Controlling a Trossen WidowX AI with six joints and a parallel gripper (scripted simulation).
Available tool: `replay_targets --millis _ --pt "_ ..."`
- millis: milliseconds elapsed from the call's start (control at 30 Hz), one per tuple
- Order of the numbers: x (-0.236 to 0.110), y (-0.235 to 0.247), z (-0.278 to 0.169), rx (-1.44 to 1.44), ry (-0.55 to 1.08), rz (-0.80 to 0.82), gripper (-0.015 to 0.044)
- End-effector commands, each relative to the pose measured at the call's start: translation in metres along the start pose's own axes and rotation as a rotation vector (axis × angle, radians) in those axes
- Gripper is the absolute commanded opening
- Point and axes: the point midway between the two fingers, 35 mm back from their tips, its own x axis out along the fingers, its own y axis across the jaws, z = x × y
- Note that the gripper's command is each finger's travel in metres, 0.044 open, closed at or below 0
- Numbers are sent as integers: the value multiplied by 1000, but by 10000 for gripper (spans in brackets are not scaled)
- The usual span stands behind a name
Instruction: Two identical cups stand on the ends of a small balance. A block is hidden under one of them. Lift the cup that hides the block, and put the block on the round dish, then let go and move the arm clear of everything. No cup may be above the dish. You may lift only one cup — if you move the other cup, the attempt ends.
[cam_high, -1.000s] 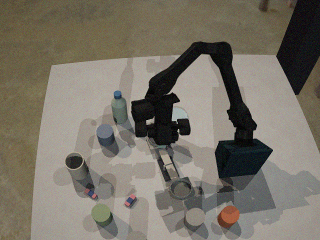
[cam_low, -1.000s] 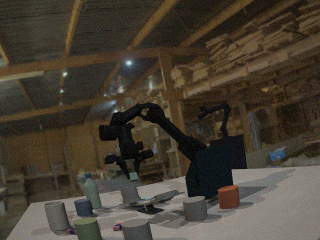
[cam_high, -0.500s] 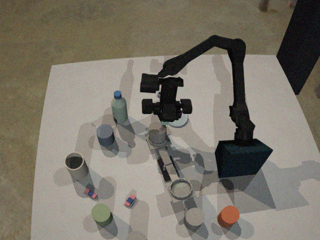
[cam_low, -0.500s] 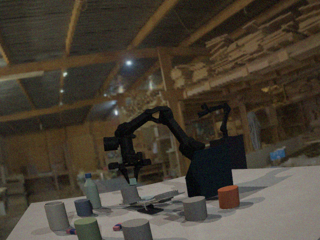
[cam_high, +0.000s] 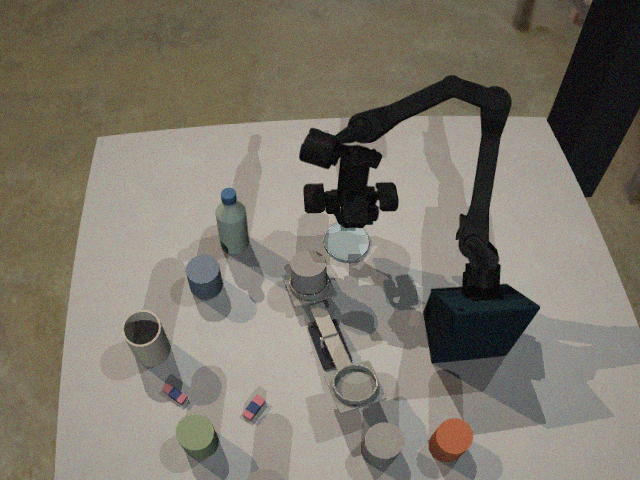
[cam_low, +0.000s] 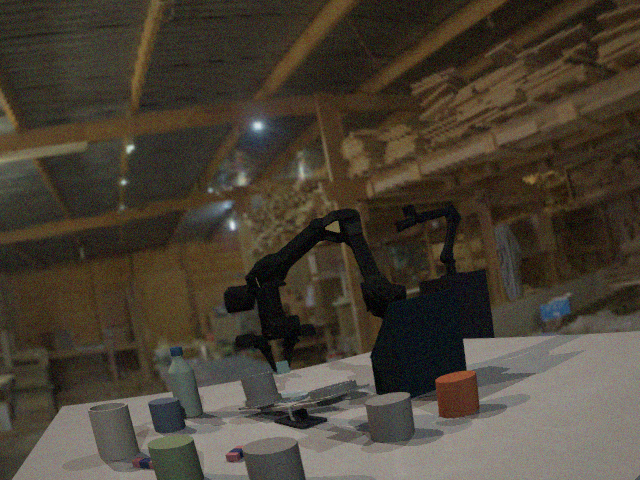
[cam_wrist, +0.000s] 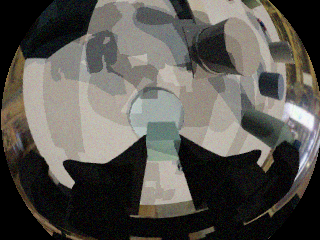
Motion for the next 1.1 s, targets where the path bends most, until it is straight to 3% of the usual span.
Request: replay_targets --millis 0,233,867,1067 --pt "7 2 -2 -8 5 2 0" --pt "39 3 -2 -9 8 2 0" --pt "60 3 -2 -9 9 2 0" --pt "56 3 -3 -4 12 5 157"
